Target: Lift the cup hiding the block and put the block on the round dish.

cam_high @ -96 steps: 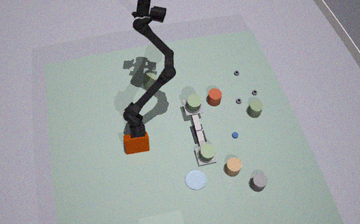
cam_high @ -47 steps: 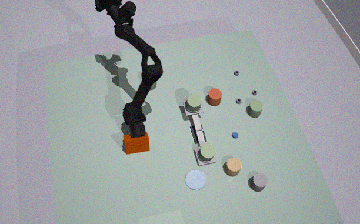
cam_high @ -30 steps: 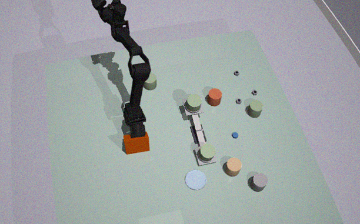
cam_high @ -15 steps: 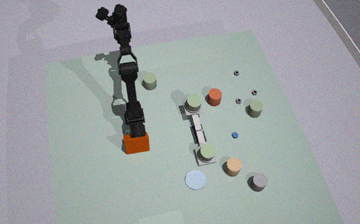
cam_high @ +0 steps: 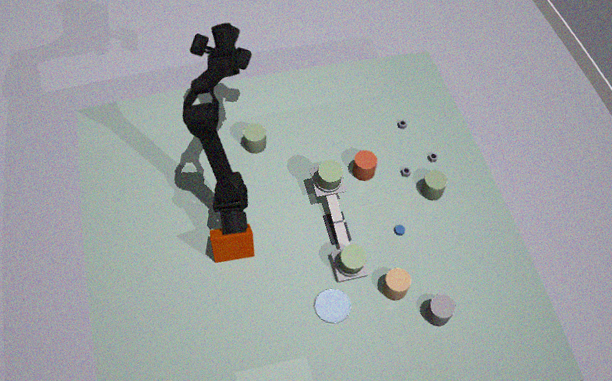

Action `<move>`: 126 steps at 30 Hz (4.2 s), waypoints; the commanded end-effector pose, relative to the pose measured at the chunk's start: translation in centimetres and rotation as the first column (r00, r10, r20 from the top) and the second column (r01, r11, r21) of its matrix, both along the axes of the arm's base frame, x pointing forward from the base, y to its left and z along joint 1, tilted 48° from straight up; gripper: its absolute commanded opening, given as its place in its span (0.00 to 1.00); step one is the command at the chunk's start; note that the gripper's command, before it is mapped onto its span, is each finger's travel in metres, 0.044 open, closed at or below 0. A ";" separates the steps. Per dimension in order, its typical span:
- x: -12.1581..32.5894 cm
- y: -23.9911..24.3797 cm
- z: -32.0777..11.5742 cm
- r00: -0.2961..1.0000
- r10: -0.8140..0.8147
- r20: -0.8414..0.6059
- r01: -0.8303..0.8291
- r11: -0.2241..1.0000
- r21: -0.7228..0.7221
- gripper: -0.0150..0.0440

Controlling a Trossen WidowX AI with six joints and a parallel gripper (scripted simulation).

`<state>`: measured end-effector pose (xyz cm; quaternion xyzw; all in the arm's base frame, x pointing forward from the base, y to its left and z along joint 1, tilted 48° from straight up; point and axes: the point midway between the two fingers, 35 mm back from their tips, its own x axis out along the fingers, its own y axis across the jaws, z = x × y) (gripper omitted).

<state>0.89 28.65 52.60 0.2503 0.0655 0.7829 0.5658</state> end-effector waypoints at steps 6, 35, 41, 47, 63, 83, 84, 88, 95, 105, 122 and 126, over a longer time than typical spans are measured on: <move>8.5 2.0 -6.3 0.966 -0.238 0.099 0.253 0.949 -0.190 1.00; 30.0 -16.4 -29.9 0.746 -0.630 0.219 0.540 0.379 -0.752 1.00; 29.8 -22.8 -34.0 0.702 -0.696 0.151 0.483 0.309 -0.819 1.00; 28.0 -28.4 -37.2 0.639 -0.767 0.059 0.427 0.290 -0.856 1.00; 20.2 -37.5 -41.1 0.361 -0.907 -0.215 0.446 0.370 -0.815 1.00; 19.6 -39.9 -42.5 0.453 -0.880 -0.145 0.480 0.378 -0.792 1.00; 19.8 -40.1 -42.7 0.477 -0.870 -0.127 0.478 0.378 -0.793 1.00; 20.9 -40.2 -43.7 0.574 -0.816 -0.069 0.454 0.387 -0.803 1.00; 22.8 -40.4 -45.5 0.721 -0.692 0.038 0.426 0.399 -0.812 1.00; 25.3 -40.8 -48.5 0.868 -0.450 0.211 0.417 0.427 -0.802 1.00; 29.4 -40.1 -54.9 0.888 0.050 0.457 0.364 0.529 -0.766 1.00; 30.3 -39.7 -56.6 0.848 0.165 0.504 0.340 0.560 -0.755 1.00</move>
